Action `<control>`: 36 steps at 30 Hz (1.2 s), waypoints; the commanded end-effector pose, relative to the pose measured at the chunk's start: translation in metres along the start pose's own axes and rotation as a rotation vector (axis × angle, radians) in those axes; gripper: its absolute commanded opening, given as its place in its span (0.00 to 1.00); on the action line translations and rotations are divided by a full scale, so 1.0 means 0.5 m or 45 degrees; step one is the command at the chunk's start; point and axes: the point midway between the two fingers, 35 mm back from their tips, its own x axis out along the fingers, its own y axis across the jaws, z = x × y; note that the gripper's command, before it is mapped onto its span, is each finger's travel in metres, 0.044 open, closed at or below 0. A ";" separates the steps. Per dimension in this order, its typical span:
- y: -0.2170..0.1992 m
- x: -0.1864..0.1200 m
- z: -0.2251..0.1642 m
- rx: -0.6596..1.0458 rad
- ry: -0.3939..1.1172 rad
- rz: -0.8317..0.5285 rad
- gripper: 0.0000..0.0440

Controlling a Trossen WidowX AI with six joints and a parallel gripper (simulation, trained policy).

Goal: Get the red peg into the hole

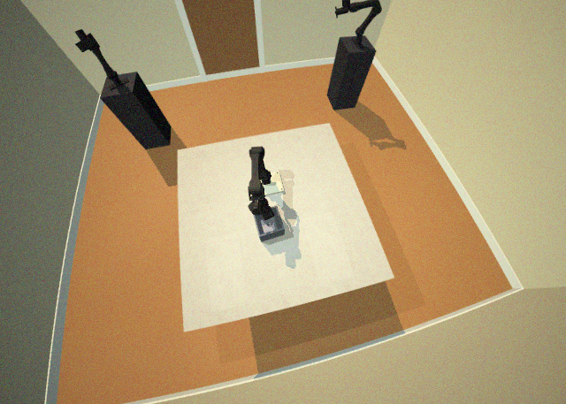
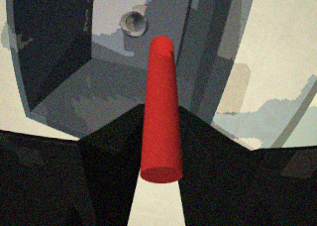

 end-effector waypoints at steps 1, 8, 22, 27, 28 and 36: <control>0.005 0.016 0.010 -0.011 0.015 -0.010 0.00; 0.013 0.054 0.023 -0.034 0.051 -0.030 0.00; 0.039 0.128 0.025 -0.118 0.120 -0.036 0.00; 0.042 0.155 0.027 -0.153 0.129 -0.045 0.00; 0.042 0.161 0.027 -0.160 0.129 -0.048 0.00; 0.033 0.191 0.033 -0.204 0.124 -0.092 0.20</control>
